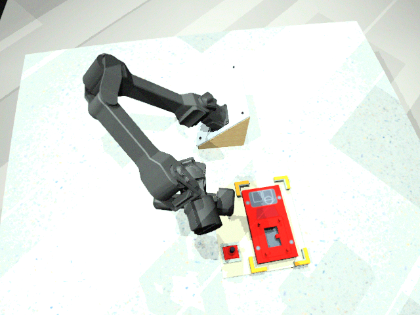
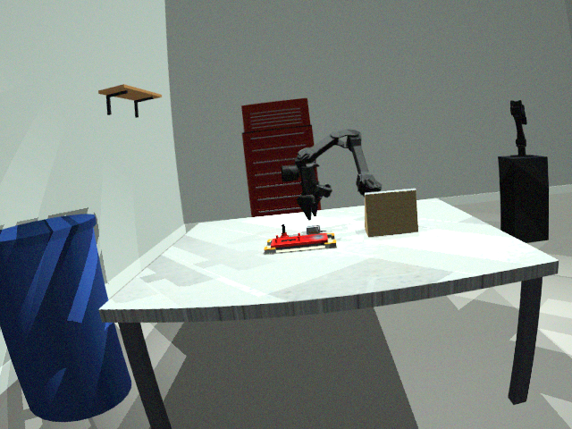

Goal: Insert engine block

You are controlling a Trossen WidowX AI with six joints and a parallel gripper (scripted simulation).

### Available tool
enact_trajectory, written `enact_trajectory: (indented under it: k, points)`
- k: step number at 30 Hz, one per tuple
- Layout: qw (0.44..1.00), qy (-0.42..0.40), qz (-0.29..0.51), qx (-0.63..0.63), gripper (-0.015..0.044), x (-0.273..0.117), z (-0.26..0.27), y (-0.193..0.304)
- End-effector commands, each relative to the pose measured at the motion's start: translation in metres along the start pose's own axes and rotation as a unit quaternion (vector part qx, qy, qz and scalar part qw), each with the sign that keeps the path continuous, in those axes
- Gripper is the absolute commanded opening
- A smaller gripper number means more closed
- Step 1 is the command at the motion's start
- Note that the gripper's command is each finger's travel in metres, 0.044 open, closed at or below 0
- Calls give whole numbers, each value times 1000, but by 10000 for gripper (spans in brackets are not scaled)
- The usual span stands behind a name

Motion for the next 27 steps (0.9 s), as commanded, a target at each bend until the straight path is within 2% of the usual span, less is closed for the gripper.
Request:
enact_trajectory:
  k: [1,27]
  points:
    - [1000,-5,1,-6,440,0,-9,0]
    - [1000,-5,1,-6,440,41,-8,0]
Point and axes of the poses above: the point midway between the two fingers, 35 mm back from their tips, its own x axis out along the fingers, its own z axis across the jaws, y = z × x, the point moved 6 cm from there along -x, back along the fingers, and after that the axes turned 2 degrees about -x, right-handed, at the moved point
